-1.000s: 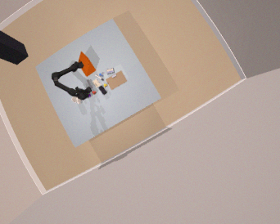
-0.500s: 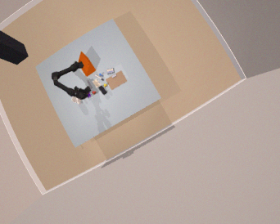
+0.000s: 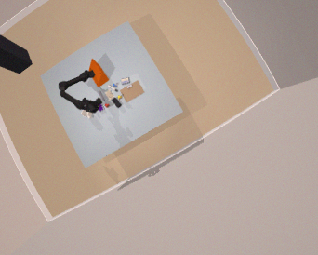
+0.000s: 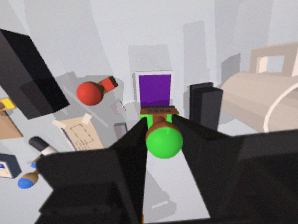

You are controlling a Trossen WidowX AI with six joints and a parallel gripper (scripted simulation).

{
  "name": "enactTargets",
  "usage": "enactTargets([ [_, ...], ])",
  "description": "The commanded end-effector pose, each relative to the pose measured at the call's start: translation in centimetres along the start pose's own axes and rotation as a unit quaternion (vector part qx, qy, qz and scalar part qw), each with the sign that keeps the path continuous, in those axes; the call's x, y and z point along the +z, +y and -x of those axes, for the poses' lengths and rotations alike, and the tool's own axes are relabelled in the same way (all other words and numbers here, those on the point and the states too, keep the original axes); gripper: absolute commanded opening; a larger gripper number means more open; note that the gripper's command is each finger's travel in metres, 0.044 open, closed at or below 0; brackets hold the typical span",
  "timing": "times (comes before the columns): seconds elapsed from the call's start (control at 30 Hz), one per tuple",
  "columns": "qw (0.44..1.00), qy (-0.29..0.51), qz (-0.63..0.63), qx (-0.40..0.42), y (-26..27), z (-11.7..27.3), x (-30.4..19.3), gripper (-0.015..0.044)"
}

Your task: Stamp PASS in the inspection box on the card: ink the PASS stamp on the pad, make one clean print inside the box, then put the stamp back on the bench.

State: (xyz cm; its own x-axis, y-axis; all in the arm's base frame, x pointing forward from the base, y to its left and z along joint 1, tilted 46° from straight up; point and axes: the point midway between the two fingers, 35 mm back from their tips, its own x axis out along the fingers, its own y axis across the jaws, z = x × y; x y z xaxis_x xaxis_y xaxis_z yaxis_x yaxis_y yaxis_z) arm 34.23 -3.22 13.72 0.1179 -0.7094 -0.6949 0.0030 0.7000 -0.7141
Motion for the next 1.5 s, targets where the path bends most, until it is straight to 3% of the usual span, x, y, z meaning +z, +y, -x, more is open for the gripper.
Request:
enactTargets([
  [0.0,1.0,0.0,-0.017,0.002,0.4,0.2,0.0,0.0],
  [0.73,0.96,0.005,-0.28,0.009,8.2,0.5,-2.0,0.0],
  [1.47,0.851,0.005,-0.526,-0.001,14.7,0.5,-5.7,0.0],
])
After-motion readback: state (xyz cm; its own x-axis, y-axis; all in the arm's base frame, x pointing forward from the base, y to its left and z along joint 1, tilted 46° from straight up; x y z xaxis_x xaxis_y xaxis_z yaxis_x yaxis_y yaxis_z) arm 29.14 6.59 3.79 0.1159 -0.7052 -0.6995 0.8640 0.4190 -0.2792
